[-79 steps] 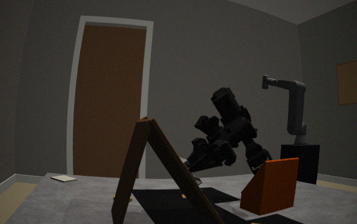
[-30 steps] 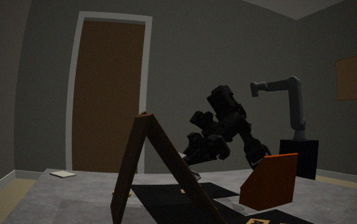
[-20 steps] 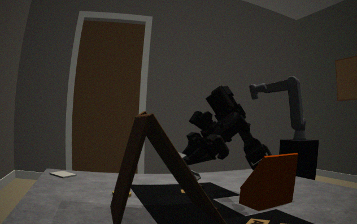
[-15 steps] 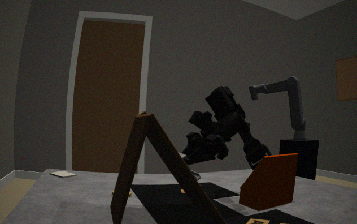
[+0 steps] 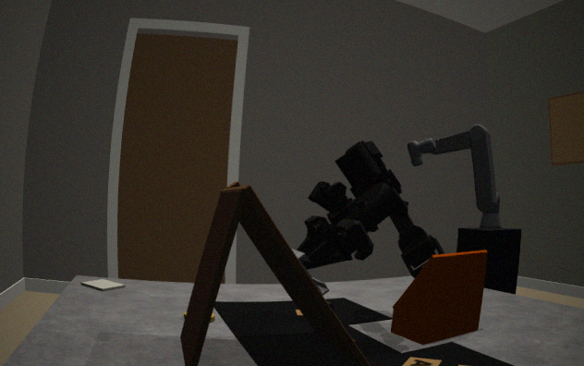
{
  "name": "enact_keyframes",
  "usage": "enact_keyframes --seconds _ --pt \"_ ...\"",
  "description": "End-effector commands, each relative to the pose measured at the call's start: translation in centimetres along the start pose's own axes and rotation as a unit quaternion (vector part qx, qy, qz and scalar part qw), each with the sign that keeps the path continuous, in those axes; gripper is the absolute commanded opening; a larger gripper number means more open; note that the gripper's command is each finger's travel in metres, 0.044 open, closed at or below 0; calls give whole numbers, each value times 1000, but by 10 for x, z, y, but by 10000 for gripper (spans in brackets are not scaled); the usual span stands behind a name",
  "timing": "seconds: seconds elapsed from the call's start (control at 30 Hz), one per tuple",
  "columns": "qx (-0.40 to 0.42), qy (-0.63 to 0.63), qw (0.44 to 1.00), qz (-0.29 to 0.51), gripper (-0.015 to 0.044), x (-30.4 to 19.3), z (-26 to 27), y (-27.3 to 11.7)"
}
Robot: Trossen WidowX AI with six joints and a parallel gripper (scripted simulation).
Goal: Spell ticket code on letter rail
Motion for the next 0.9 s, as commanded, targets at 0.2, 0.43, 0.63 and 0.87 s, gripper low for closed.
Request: enact_keyframes --seconds 0.2,0.43,0.63,0.87 --pt "1 0 1000 -1 295 0 -1 -10" --pt "1 0 1000 -1 295 0 0 -17" --pt "1 0 1000 0 295 -2 1 -22" --pt "1 0 1000 0 295 -4 3 -28"
Point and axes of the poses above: the point midway between the two fingers, 35 mm back from their tips, its own y axis out along the fingers, its own z axis across the jaws, x = y × z, the point moved 10 cm from there along -y, back along the fingers, and after that the axes turned 15 degrees about y, right-handed, at the moved point
